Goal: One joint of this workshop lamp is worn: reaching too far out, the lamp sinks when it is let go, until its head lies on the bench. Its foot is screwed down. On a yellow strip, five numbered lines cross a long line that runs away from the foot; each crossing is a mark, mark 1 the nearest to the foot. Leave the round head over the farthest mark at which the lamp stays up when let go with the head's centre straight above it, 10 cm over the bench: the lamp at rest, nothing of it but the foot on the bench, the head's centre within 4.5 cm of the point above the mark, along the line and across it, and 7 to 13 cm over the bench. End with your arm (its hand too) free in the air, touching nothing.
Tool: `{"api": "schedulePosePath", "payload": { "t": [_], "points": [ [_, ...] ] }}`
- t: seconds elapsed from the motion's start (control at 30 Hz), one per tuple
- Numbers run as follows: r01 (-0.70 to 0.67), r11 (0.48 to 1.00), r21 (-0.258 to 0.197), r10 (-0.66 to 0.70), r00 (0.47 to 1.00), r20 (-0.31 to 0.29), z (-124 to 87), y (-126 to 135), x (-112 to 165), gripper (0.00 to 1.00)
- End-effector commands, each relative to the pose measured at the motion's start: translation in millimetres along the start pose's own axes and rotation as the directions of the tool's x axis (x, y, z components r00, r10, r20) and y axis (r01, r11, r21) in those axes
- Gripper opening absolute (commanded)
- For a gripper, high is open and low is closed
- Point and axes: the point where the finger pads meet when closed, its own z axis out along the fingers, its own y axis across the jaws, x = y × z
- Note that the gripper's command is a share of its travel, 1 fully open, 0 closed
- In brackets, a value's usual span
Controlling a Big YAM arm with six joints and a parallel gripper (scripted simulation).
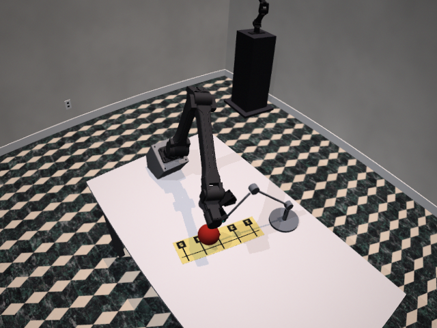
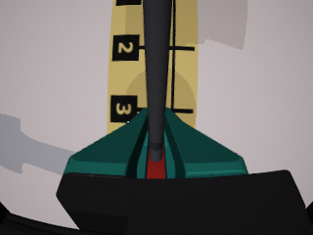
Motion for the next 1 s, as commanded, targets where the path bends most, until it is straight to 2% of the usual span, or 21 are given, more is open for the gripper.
{"api": "schedulePosePath", "payload": {
  "t": [0.0, 0.27, 0.77, 0.97],
  "points": [
    [0.002, 0.998, 0.057, 0.001, 0.998, -0.056, -22, -19, 15, 0.00],
    [0.002, 0.998, 0.057, 0.001, 0.998, -0.056, -22, -19, 15, 0.00],
    [0.002, 0.998, 0.057, 0.001, 0.998, -0.056, -43, -35, 35, 0.00],
    [0.002, 0.998, 0.057, 0.001, 0.998, -0.056, -41, -33, 37, 0.00]
  ]
}}
